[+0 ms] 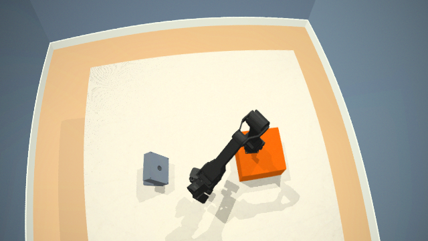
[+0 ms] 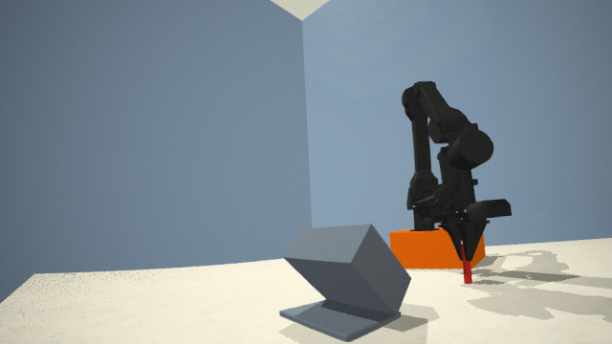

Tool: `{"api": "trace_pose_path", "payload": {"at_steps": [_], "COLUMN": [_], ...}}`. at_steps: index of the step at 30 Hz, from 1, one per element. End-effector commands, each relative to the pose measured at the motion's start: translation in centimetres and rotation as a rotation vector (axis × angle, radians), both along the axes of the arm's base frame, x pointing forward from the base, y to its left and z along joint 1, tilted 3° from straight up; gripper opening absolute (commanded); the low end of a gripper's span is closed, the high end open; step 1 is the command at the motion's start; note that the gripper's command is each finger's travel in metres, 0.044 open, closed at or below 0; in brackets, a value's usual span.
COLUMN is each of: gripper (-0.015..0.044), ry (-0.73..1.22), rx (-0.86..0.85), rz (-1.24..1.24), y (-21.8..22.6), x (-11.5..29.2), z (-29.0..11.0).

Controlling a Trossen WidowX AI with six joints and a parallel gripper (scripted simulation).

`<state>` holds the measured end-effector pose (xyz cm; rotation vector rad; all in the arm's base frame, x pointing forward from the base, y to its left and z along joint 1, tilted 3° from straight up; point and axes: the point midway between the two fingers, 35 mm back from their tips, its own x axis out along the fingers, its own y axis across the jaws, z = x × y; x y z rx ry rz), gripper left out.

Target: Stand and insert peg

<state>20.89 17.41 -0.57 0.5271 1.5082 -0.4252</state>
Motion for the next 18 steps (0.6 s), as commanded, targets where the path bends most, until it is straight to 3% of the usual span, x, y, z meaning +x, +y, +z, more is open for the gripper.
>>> {"api": "trace_pose_path", "payload": {"at_steps": [1, 18], "gripper": [0.0, 0.0], "ry": [-0.003, 0.001], "rx": [0.004, 0.005], "rz": [0.0, -0.008], "y": [0.1, -0.6], "x": [0.1, 0.0], "z": [0.8, 7.9]}}
